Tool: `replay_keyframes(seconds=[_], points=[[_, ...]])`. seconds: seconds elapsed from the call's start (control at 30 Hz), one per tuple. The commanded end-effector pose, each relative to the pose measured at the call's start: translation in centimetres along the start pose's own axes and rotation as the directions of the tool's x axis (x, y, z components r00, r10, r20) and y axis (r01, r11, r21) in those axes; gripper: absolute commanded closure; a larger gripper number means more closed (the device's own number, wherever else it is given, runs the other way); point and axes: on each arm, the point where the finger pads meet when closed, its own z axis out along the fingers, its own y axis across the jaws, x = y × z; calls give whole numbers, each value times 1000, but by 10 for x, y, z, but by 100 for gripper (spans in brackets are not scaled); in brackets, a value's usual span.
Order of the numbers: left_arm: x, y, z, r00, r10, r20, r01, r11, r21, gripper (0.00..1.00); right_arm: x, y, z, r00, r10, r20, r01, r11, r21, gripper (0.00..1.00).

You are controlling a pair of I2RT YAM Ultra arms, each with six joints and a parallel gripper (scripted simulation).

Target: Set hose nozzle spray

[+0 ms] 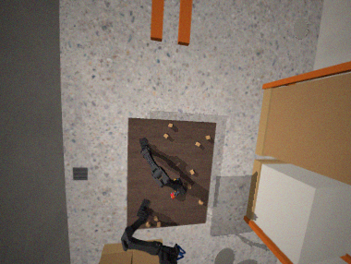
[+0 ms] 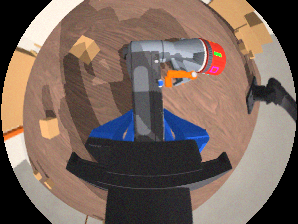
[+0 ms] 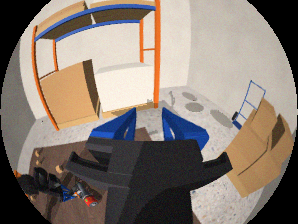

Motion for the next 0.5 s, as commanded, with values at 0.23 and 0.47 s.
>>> replay_keyframes(seconds=[0.23, 0.47], points=[[-44, -6, -17, 989, 31, 145, -32, 999, 7, 64, -30, 4, -5, 998, -4, 70, 5, 1000, -8, 63], [-44, -6, -18, 989, 31, 146, -32, 999, 7, 64, -30, 4, -5, 998, -4, 70, 5, 1000, -8, 63]])
